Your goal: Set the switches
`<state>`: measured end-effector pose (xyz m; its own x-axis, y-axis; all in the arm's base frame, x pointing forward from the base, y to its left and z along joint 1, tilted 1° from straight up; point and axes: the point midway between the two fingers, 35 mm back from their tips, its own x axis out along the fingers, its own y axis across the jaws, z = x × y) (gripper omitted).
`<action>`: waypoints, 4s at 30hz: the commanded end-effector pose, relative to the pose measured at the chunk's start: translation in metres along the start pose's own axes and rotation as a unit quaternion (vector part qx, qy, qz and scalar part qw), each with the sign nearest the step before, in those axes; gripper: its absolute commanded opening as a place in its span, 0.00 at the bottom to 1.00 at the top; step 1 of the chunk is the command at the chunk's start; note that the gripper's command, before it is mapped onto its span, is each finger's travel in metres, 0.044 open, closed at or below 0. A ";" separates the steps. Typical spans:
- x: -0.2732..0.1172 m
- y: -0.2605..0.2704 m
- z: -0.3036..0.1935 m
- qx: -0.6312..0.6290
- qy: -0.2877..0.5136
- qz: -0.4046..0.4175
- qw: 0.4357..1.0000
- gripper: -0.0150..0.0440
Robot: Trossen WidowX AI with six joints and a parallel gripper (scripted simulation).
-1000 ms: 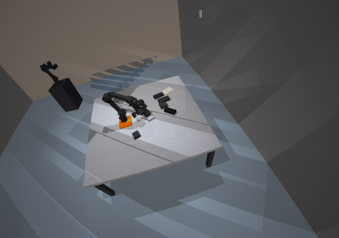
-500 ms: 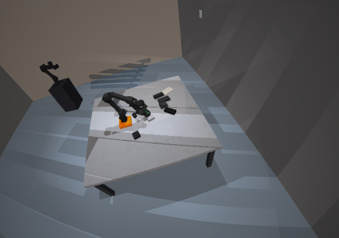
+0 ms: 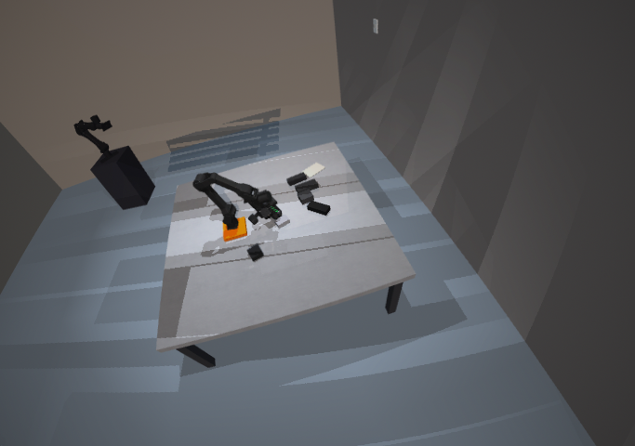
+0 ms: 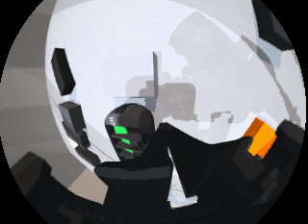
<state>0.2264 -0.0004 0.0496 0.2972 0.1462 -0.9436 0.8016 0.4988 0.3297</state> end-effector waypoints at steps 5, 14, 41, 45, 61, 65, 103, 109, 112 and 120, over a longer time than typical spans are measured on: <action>0.012 -0.005 -0.002 -0.002 0.003 -0.001 1.000 0.25; 0.023 -0.010 -0.003 -0.002 0.003 -0.001 1.000 0.25; 0.026 -0.001 -0.003 -0.002 0.003 -0.001 1.000 0.25; 0.026 0.001 -0.003 -0.002 0.003 -0.001 1.000 0.25; 0.028 0.008 -0.003 -0.002 0.003 -0.001 1.000 0.25; 0.029 0.012 -0.002 -0.002 0.003 -0.001 1.000 0.25; -0.011 0.099 -0.069 -0.040 0.040 -0.207 0.977 0.25; 0.005 0.124 -0.113 -0.074 0.010 -0.281 0.957 0.25; 0.005 0.125 -0.115 -0.075 0.008 -0.283 0.956 0.25; 0.005 0.125 -0.115 -0.075 0.008 -0.283 0.956 0.25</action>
<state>0.2667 0.1593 0.0804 -0.1809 -0.1719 -0.9684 0.7432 0.6210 -0.2491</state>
